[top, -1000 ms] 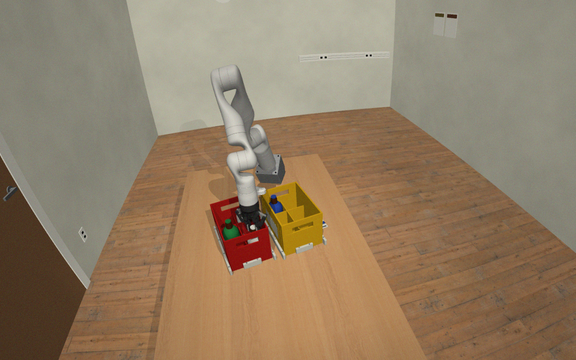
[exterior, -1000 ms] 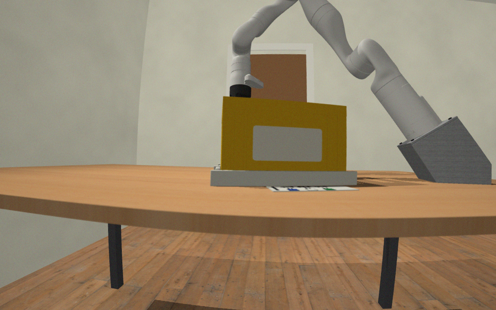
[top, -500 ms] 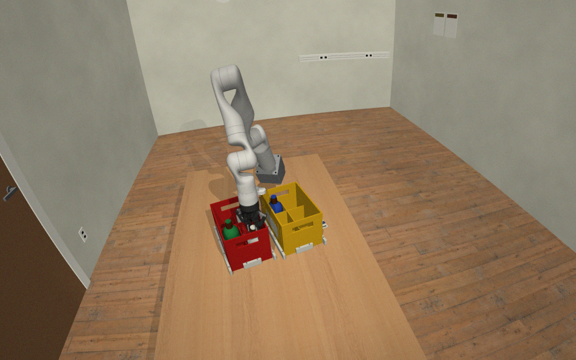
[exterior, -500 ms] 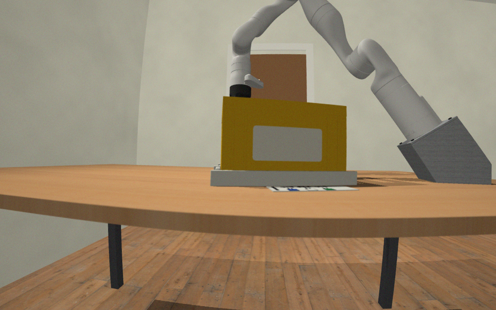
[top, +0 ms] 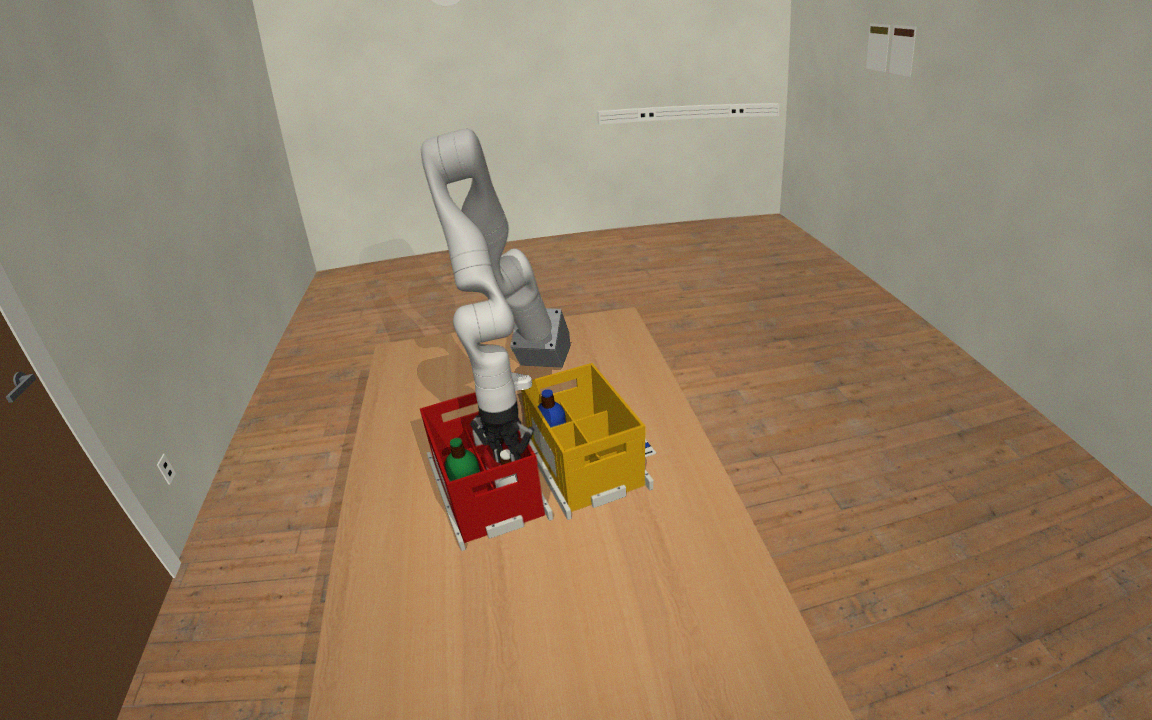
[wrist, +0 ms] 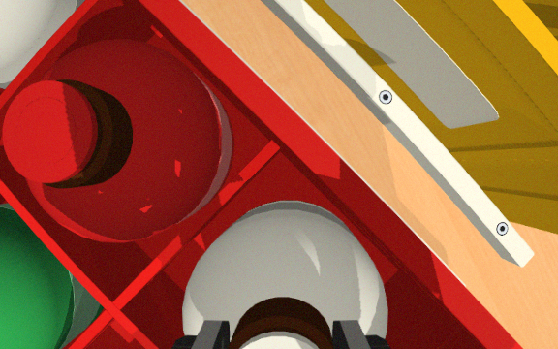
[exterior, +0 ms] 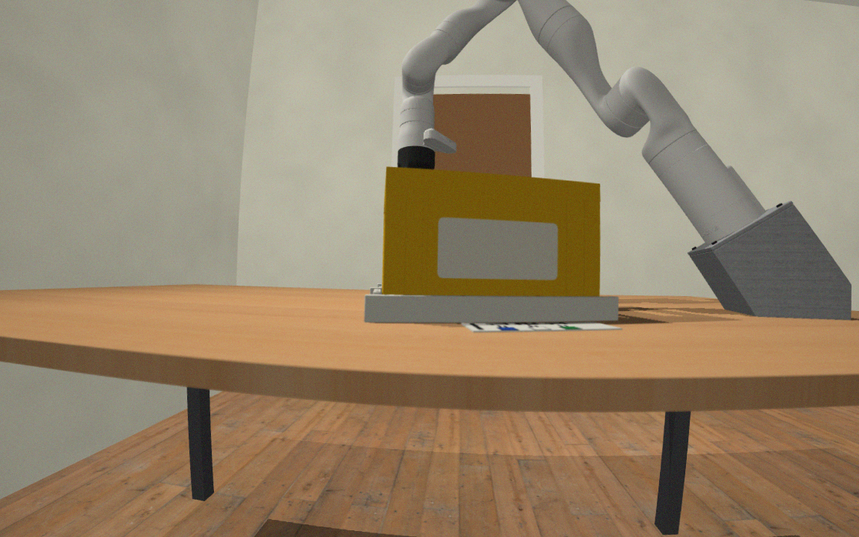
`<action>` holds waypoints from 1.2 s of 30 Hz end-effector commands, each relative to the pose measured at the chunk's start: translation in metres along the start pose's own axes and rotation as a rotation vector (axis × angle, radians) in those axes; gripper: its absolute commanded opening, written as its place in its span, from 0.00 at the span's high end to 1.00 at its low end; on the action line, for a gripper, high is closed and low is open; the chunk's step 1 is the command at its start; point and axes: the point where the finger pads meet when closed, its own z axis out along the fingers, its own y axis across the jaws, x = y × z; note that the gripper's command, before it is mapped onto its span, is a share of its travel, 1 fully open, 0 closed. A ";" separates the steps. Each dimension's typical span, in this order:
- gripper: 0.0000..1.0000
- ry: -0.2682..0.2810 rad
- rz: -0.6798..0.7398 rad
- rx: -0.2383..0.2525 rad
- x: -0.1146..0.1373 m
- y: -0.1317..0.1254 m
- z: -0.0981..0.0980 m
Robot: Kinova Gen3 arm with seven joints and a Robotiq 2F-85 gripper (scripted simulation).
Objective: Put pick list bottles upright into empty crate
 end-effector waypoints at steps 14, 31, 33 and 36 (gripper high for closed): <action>0.90 -0.001 0.000 0.000 0.000 0.000 -0.020; 0.90 -0.001 0.000 0.000 0.000 0.000 -0.045; 0.90 -0.001 0.000 0.000 0.000 0.000 -0.049; 0.90 -0.001 0.000 0.000 0.000 0.000 -0.054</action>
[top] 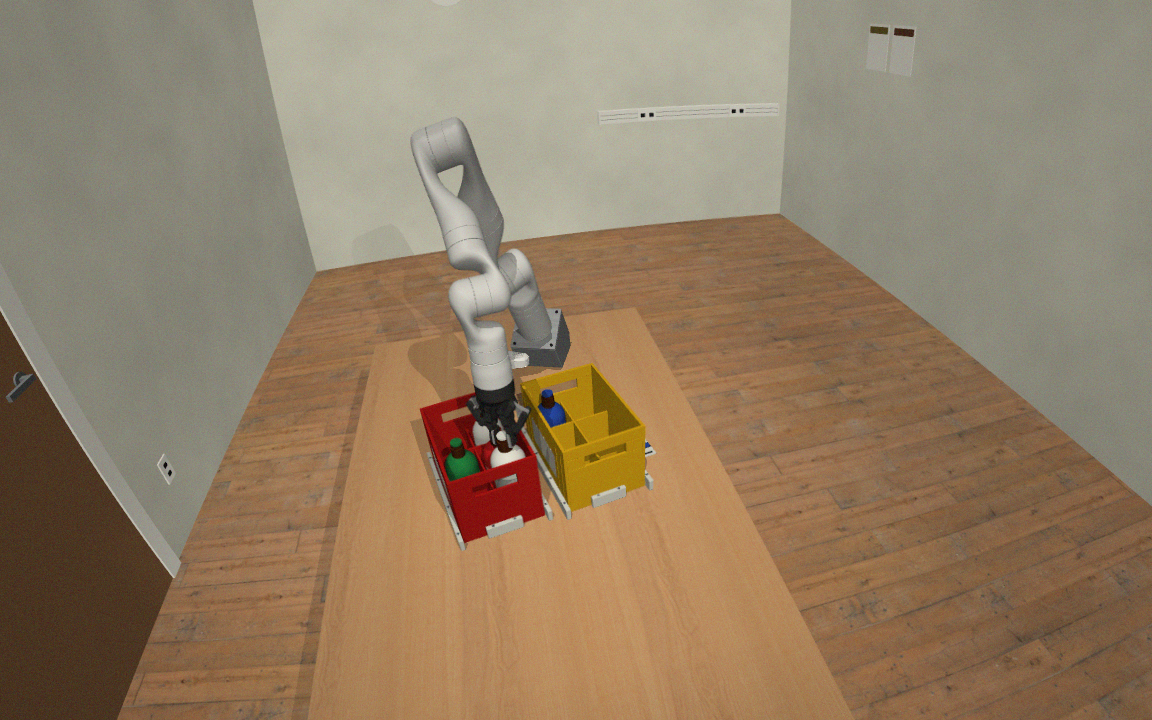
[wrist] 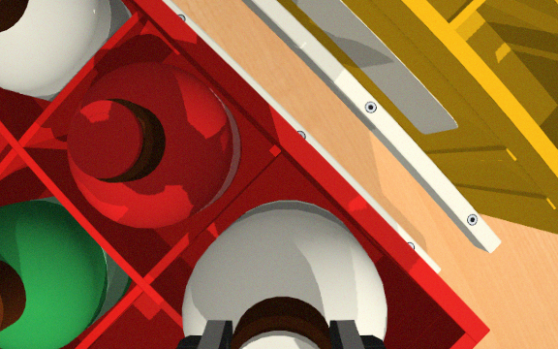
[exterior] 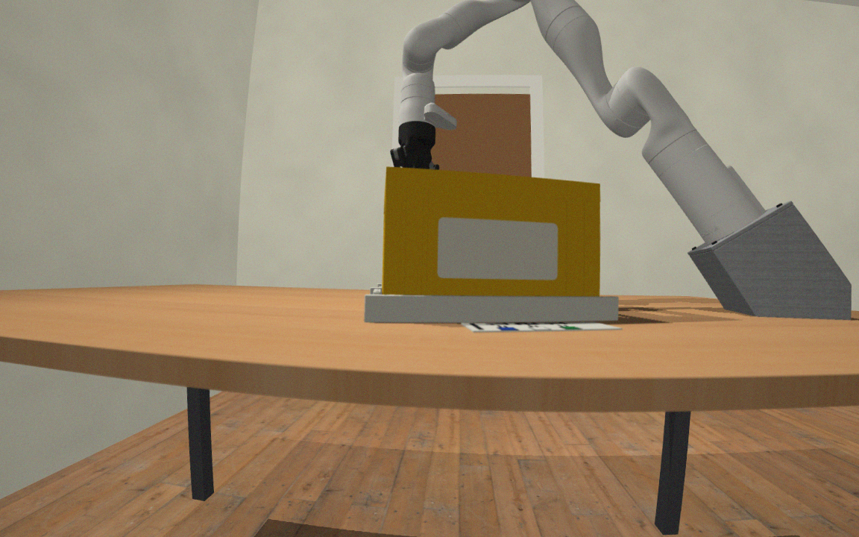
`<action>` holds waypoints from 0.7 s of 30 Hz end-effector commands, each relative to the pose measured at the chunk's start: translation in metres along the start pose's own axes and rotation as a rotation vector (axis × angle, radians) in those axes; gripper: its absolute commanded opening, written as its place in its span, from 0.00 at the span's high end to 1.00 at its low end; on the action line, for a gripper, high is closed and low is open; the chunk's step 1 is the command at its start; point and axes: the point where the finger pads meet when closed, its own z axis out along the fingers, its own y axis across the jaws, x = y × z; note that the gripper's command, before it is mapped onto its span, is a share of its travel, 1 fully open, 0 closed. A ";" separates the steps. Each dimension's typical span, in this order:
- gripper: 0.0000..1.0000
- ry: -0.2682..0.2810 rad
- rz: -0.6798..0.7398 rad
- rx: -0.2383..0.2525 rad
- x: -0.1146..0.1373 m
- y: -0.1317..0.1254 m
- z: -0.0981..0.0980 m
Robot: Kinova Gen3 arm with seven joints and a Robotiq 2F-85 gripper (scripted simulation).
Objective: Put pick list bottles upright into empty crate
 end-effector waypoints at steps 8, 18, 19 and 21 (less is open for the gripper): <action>0.90 -0.001 0.000 -0.001 0.000 0.000 -0.013; 0.90 -0.001 0.000 -0.001 0.000 0.000 -0.030; 0.90 -0.001 0.000 -0.001 0.000 0.000 -0.030; 0.90 -0.001 0.000 -0.001 0.000 0.000 -0.032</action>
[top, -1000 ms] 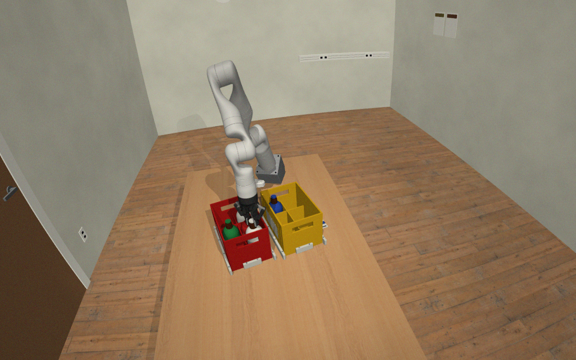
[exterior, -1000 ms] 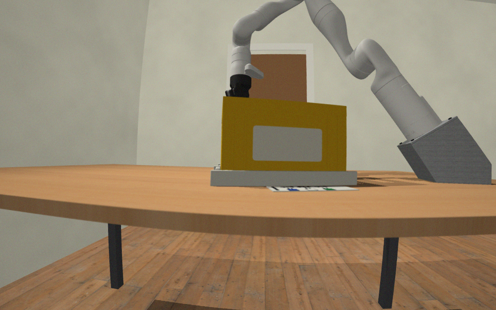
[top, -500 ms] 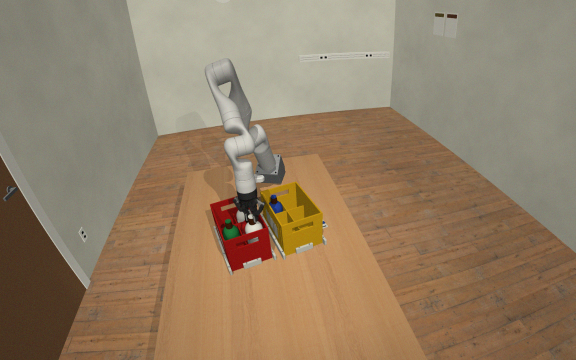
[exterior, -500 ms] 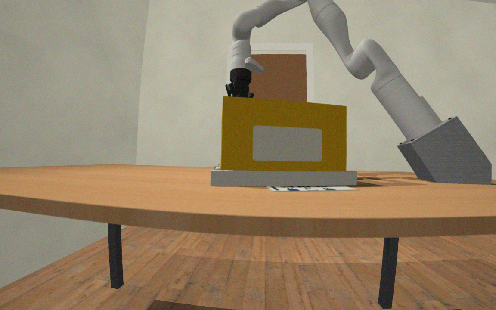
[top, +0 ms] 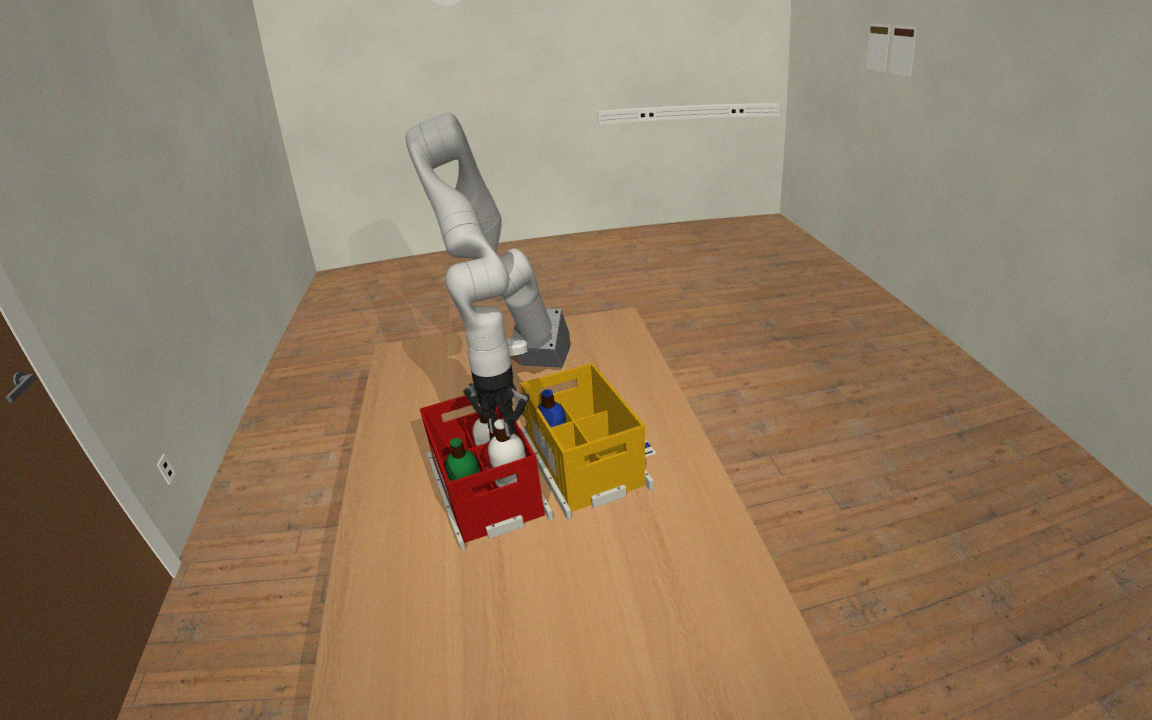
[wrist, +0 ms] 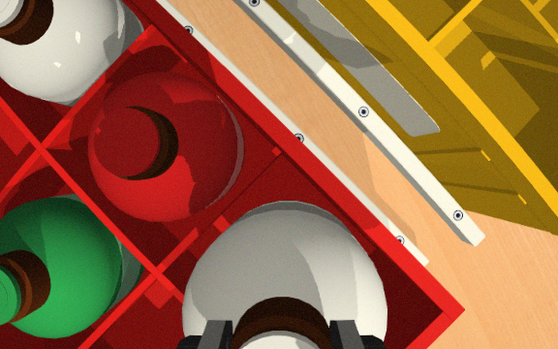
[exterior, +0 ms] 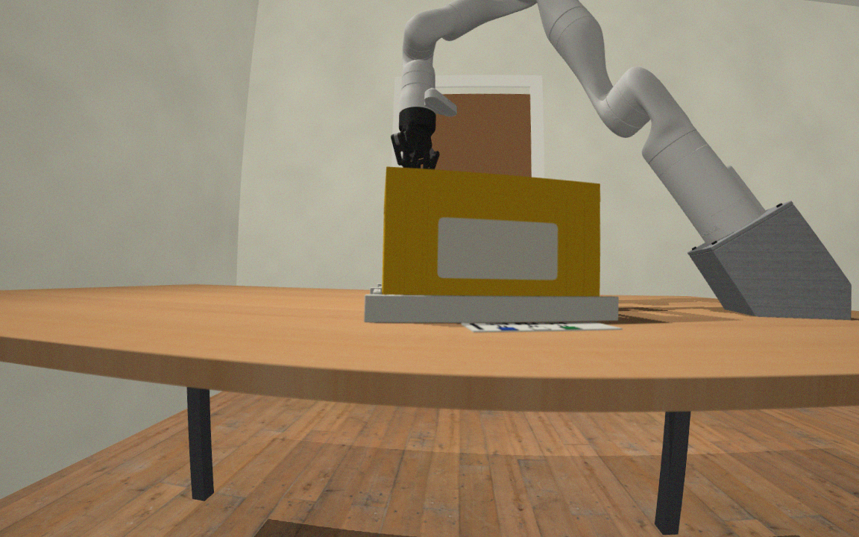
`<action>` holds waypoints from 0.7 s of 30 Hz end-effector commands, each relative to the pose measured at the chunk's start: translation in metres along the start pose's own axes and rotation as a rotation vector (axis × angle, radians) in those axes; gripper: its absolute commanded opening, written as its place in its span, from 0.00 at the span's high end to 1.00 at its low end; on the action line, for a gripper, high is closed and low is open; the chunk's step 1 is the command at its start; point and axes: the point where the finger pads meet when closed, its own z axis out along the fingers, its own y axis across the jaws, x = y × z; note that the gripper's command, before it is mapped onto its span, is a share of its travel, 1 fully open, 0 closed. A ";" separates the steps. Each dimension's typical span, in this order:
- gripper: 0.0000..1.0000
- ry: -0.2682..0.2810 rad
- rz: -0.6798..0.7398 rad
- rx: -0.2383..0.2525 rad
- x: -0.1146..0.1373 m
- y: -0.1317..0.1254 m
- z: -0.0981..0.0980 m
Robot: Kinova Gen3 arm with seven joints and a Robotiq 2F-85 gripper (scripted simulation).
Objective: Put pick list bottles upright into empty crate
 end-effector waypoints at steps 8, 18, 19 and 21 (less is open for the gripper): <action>0.90 -0.001 0.000 -0.001 0.000 0.000 -0.016; 0.90 -0.001 0.000 -0.001 0.000 0.000 -0.029; 0.90 -0.001 0.000 -0.001 0.000 0.000 -0.031; 0.90 -0.001 0.000 -0.001 0.000 0.000 -0.034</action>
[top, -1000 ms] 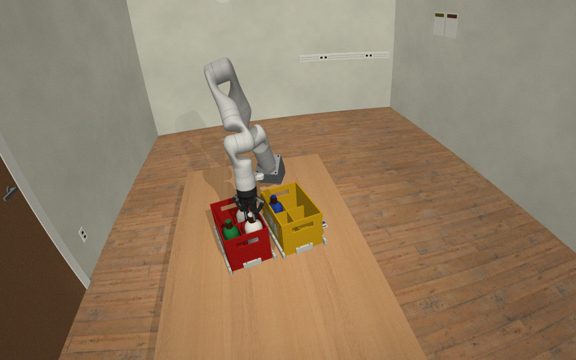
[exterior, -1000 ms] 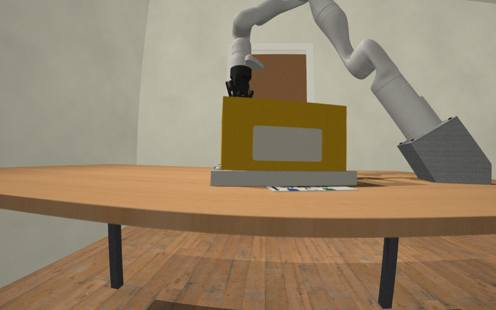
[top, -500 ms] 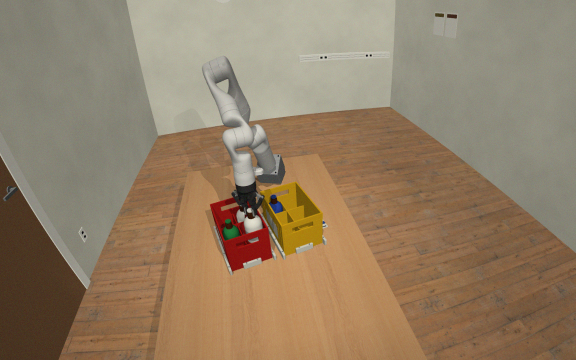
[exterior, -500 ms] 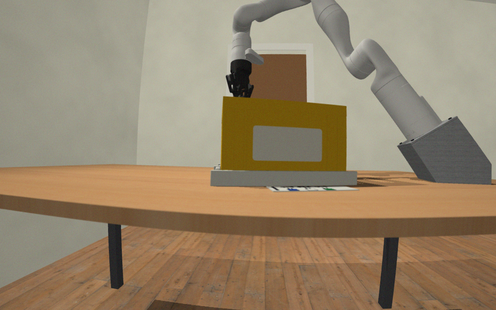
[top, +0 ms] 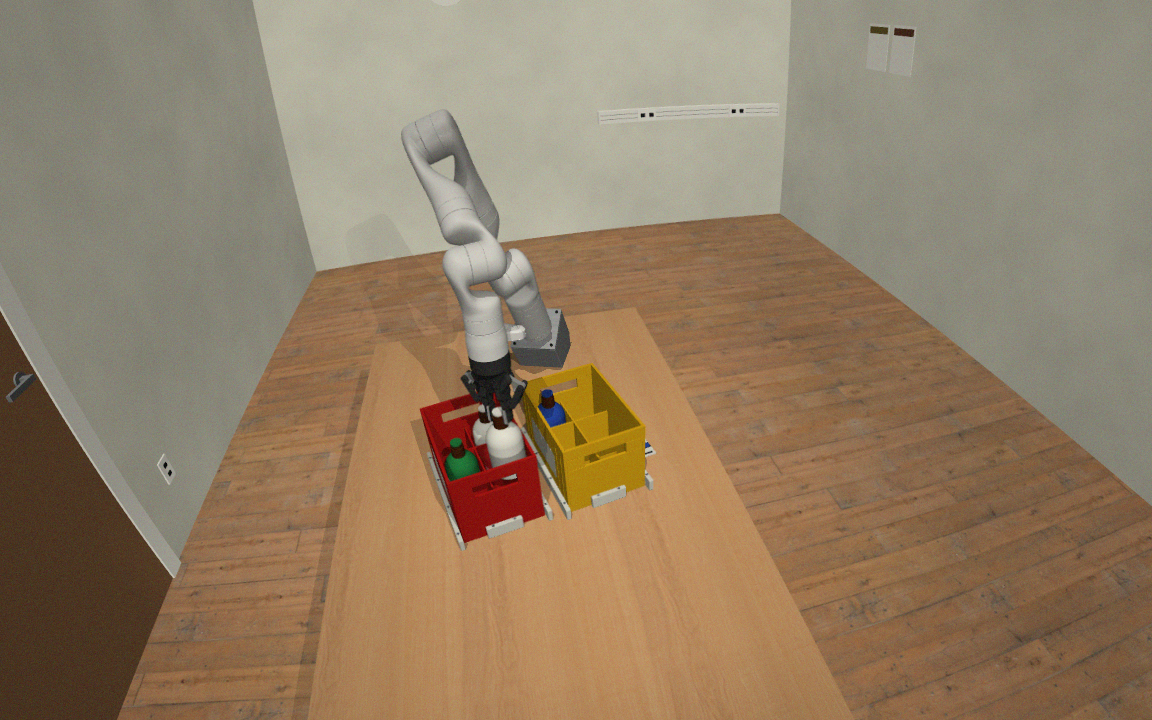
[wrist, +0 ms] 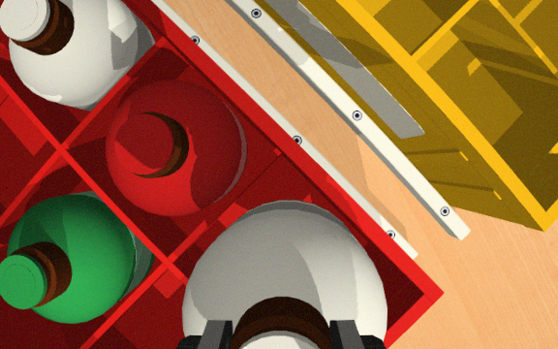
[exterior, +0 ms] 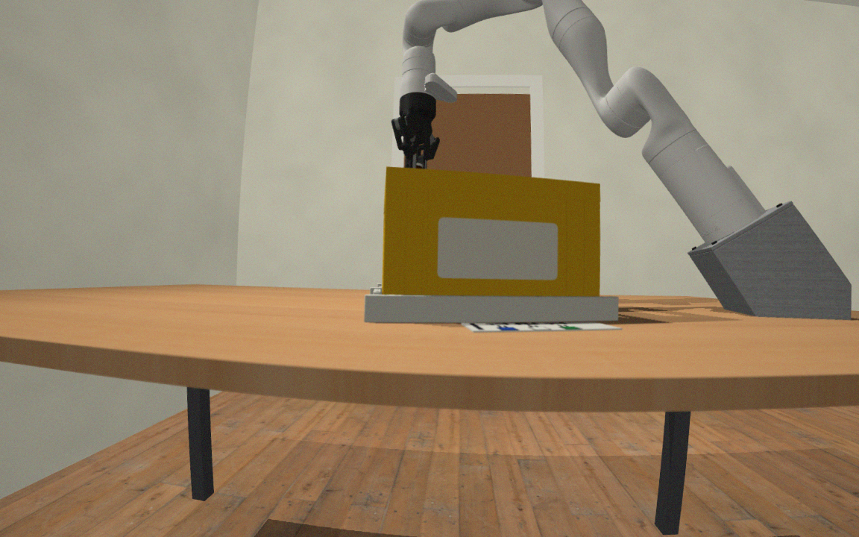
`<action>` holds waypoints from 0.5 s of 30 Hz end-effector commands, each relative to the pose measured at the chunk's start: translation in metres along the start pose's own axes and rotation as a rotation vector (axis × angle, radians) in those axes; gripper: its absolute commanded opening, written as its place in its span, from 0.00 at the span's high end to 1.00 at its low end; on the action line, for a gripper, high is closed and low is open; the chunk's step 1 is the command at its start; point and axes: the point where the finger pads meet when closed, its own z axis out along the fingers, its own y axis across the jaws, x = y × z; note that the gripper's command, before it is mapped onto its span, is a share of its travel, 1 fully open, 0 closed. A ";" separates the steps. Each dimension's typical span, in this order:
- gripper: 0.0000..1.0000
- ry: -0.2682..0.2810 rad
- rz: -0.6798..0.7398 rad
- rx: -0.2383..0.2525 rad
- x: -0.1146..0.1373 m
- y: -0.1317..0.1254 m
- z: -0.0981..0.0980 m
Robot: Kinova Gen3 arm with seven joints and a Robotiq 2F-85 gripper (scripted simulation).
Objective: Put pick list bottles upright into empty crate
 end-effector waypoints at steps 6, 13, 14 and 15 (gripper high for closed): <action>0.90 -0.001 0.000 -0.001 0.000 0.000 -0.013; 0.90 -0.001 0.000 -0.001 0.000 0.000 -0.022; 0.90 -0.001 0.000 -0.001 0.000 0.000 -0.023; 0.90 -0.001 0.000 -0.001 0.000 0.000 -0.025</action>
